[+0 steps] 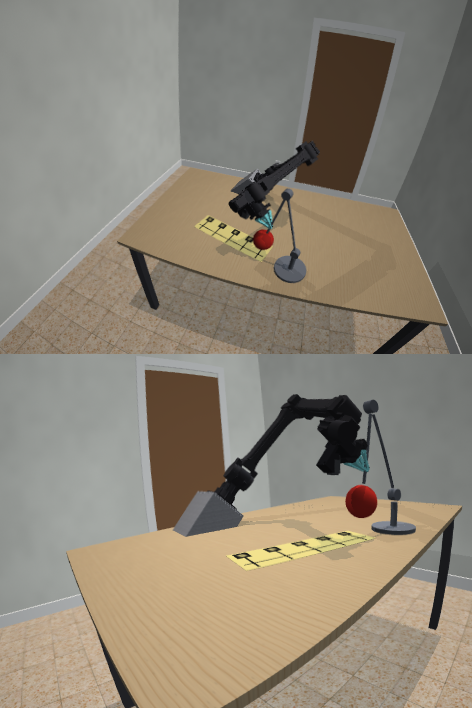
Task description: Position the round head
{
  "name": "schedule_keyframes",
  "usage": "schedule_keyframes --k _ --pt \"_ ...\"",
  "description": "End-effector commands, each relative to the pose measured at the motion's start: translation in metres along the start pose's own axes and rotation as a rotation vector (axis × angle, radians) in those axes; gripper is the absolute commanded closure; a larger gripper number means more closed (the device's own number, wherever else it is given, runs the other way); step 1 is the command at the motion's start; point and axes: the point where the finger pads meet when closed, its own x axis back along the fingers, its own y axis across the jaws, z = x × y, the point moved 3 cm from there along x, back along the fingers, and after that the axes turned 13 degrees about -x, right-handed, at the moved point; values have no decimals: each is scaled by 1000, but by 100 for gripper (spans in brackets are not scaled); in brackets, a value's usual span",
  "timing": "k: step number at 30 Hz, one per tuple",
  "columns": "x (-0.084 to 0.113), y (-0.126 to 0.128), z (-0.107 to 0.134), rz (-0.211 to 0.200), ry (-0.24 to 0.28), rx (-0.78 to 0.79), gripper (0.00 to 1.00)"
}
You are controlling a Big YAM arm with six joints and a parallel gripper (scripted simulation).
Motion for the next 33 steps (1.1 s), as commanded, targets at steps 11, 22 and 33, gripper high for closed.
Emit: schedule_keyframes --k 11,22,33 --pt "15 15 -17 47 -11 13 100" --pt "16 21 -27 47 -11 13 100" --pt "19 24 -32 47 -11 13 100"
